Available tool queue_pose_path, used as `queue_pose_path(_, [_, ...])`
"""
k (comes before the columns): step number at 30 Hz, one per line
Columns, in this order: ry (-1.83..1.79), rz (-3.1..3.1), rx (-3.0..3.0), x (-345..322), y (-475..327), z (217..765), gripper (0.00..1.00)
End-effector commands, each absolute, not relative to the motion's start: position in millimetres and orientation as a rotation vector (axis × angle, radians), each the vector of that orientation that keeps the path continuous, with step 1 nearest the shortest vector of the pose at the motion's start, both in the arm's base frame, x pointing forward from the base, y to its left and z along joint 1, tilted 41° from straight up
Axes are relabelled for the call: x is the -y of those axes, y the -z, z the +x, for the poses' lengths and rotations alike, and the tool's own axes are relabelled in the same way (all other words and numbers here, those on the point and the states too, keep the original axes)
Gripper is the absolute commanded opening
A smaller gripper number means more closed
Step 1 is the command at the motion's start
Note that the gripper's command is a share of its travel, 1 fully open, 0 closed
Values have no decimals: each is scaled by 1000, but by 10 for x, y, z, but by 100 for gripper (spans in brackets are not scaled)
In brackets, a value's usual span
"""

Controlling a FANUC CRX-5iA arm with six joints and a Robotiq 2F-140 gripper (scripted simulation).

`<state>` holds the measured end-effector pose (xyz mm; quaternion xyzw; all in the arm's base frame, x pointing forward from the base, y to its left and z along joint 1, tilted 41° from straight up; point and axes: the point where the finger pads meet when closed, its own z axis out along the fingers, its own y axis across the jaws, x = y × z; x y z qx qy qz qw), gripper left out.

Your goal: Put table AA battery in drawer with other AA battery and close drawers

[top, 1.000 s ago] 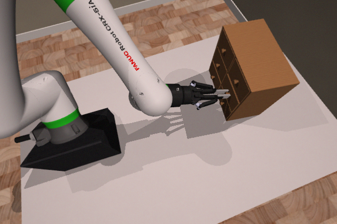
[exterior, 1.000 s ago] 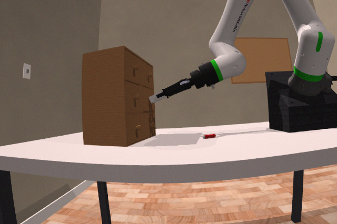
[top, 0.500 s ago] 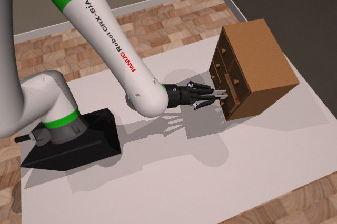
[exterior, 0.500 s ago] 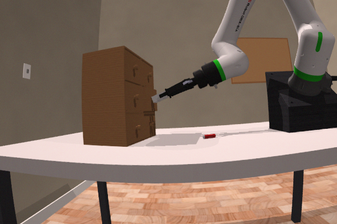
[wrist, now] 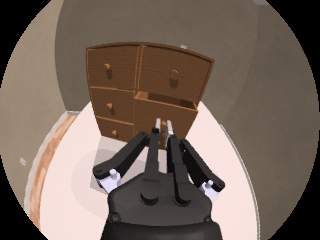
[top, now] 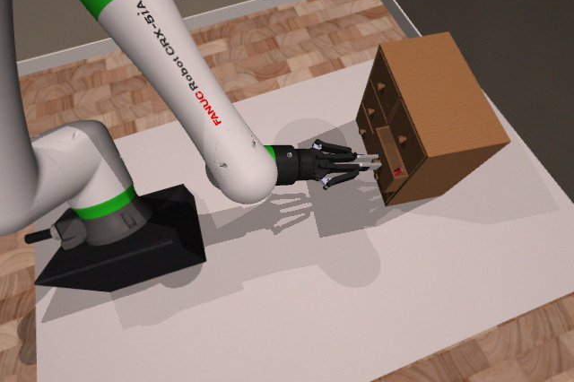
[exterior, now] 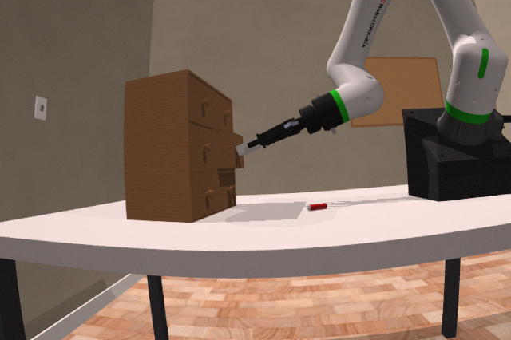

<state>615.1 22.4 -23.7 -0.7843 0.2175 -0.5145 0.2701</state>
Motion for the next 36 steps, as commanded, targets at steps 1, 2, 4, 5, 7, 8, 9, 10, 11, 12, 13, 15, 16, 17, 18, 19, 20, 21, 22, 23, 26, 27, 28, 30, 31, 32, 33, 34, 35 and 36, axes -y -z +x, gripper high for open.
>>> queue_pose_path(1, [1387,-2113,-586,-224,232,6089,8])
queue_pose_path(2, [1387,-2113,-586,-224,231,6074,8])
queue_pose_path(4, [1387,-2113,-586,-225,230,6060,8])
queue_pose_path(5, [1387,-2113,-586,-225,230,6060,8])
queue_pose_path(7, [1387,-2113,-586,-225,228,6031,8])
queue_pose_path(8, [1387,-2113,-586,-226,227,6018,8])
queue_pose_path(9, [1387,-2113,-586,-226,226,6004,8])
queue_pose_path(10, [1387,-2113,-586,-226,225,5991,8])
queue_pose_path(11, [1387,-2113,-586,-227,224,5978,8])
queue_pose_path(12, [1387,-2113,-586,-227,223,5965,8])
queue_pose_path(13, [1387,-2113,-586,-227,222,5953,8])
queue_pose_path(15, [1387,-2113,-586,-228,221,5929,8])
queue_pose_path(16, [1387,-2113,-586,-228,220,5918,8])
queue_pose_path(17, [1387,-2113,-586,-228,219,5907,8])
queue_pose_path(18, [1387,-2113,-586,-229,218,5897,8])
queue_pose_path(19, [1387,-2113,-586,-229,218,5888,8])
queue_pose_path(20, [1387,-2113,-586,-229,217,5878,8])
queue_pose_path(21, [1387,-2113,-586,-229,217,5878,8])
queue_pose_path(22, [1387,-2113,-586,-229,217,5878,8])
queue_pose_path(23, [1387,-2113,-586,-229,216,5870,8])
queue_pose_path(26, [1387,-2113,-586,-230,215,5847,8])
queue_pose_path(27, [1387,-2113,-586,-230,214,5841,8])
queue_pose_path(28, [1387,-2113,-586,-230,214,5835,8])
queue_pose_path(30, [1387,-2113,-586,-230,213,5824,8])
queue_pose_path(31, [1387,-2113,-586,-230,213,5820,8])
queue_pose_path(32, [1387,-2113,-586,-231,213,5816,8])
queue_pose_path(33, [1387,-2113,-586,-231,212,5813,8])
queue_pose_path(34, [1387,-2113,-586,-231,212,5810,8])
queue_pose_path(35, [1387,-2113,-586,-231,212,5808,8])
queue_pose_path(36, [1387,-2113,-586,-231,212,5806,8])
